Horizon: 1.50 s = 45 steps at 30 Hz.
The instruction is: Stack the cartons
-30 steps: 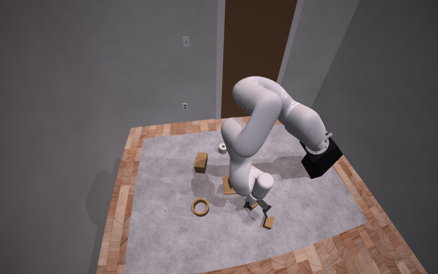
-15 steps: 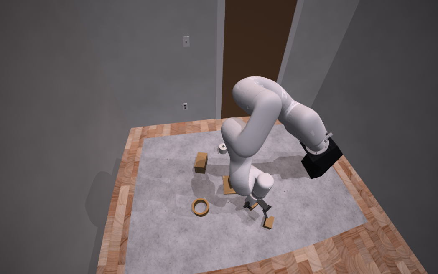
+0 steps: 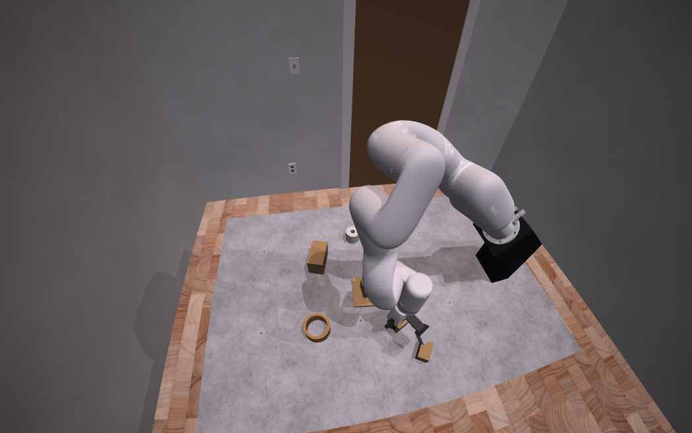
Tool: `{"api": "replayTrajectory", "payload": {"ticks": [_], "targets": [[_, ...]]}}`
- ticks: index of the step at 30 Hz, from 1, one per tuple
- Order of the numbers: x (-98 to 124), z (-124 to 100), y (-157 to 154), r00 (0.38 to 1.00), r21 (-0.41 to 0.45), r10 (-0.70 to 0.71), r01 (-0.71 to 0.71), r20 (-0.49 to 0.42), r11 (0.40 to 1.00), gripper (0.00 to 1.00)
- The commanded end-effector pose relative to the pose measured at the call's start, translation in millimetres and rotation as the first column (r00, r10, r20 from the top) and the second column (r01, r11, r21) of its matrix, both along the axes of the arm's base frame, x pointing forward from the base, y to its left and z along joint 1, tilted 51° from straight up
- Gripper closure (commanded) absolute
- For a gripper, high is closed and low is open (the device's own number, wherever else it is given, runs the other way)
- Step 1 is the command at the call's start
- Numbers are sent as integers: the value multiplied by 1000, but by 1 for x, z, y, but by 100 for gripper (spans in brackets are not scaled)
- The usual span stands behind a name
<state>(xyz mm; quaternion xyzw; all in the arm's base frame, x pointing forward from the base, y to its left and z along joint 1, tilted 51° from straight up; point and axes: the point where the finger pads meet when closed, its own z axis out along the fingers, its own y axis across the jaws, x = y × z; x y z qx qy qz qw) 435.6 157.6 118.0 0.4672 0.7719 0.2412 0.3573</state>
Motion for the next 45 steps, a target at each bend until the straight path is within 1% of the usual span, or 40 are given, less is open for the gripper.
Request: {"api": "replayTrajectory", "payload": {"ticks": [1,5,9,11,18,26,28,32,36,41,45], "targets": [[-2,3,0,1000,1,1,-1,1,1000,100],[-11,10,-1,1000,0,0,0,1,1000,100],[-27,21,-2,1000,1,1,-1,2,1000,100],[-27,21,-2,1000,1,1,-1,2,1000,100],[-57,46,-3,1000,1,1,-1,1,1000,100],[-86,69,-4,1000,1,1,-1,3,1000,100],[-86,69,-4,1000,1,1,-1,3,1000,100],[-95,81,-4,1000,-2,-4,4,13,1000,100],[-104,87,-4,1000,-2,-4,4,12,1000,100],[-111,91,-5,1000,0,-1,1,6,1000,100],[-113,92,-5,1000,0,0,0,4,1000,100]]}}
